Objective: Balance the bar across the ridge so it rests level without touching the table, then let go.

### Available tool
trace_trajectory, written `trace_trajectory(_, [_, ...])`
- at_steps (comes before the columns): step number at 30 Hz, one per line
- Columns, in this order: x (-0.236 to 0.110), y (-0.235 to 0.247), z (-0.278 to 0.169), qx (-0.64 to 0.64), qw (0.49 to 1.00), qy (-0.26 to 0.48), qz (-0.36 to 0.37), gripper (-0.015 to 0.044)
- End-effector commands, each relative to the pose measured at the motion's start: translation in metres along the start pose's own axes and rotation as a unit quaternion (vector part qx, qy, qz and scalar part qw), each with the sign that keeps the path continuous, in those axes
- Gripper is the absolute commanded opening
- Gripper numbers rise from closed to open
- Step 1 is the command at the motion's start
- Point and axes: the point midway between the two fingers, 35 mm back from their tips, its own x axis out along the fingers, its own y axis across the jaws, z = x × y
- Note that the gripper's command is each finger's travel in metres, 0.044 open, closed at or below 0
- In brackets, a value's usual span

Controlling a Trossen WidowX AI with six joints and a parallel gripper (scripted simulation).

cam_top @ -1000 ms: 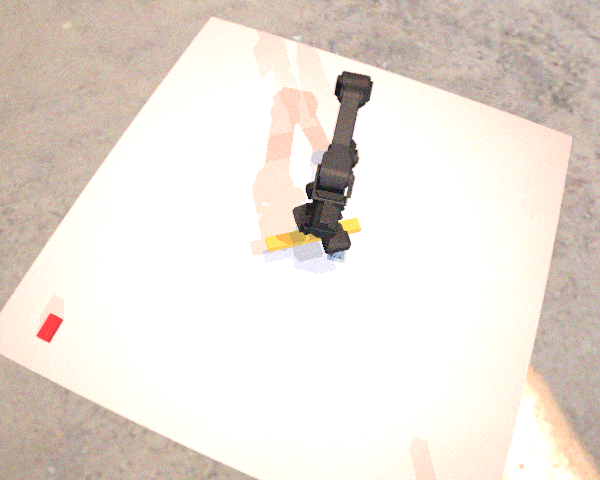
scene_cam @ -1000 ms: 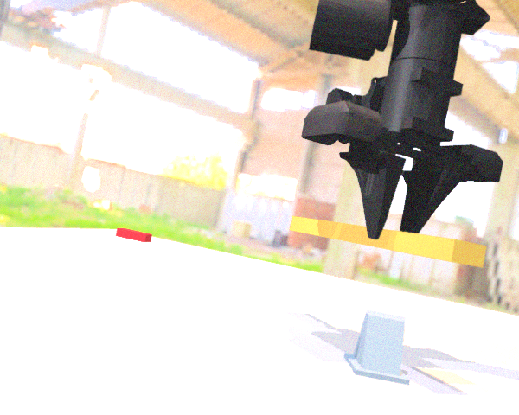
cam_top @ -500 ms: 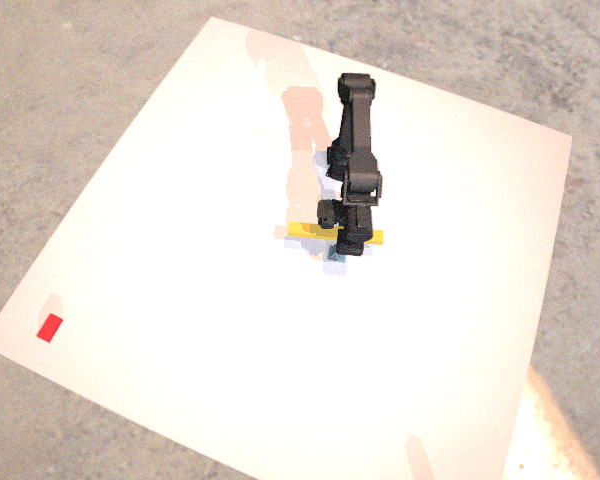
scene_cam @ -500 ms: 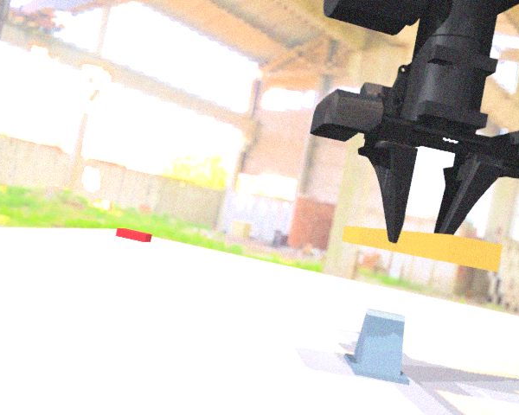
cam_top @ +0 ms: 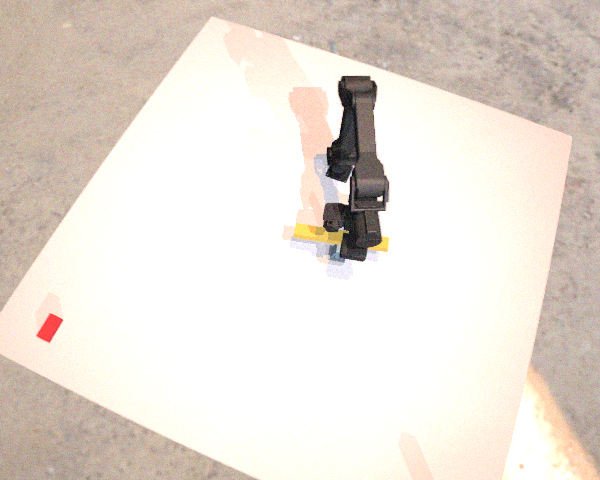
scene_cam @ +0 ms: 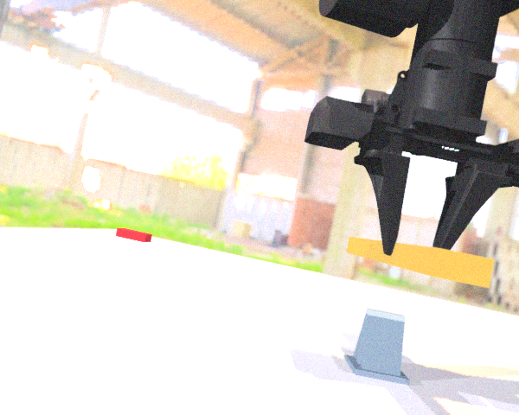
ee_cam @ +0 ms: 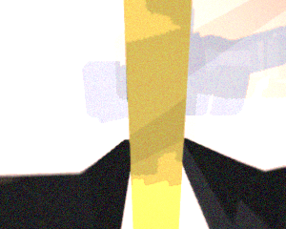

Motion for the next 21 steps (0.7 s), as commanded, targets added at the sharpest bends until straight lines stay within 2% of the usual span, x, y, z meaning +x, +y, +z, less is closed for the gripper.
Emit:
trace_trajectory(1, [0.007, 0.000, 0.000, 0.002, 1.000, -0.001, -0.002, 0.0000])
trace_trajectory(21, [0.033, 0.001, 0.001, 0.003, 1.000, -0.001, -0.002, 0.0000])
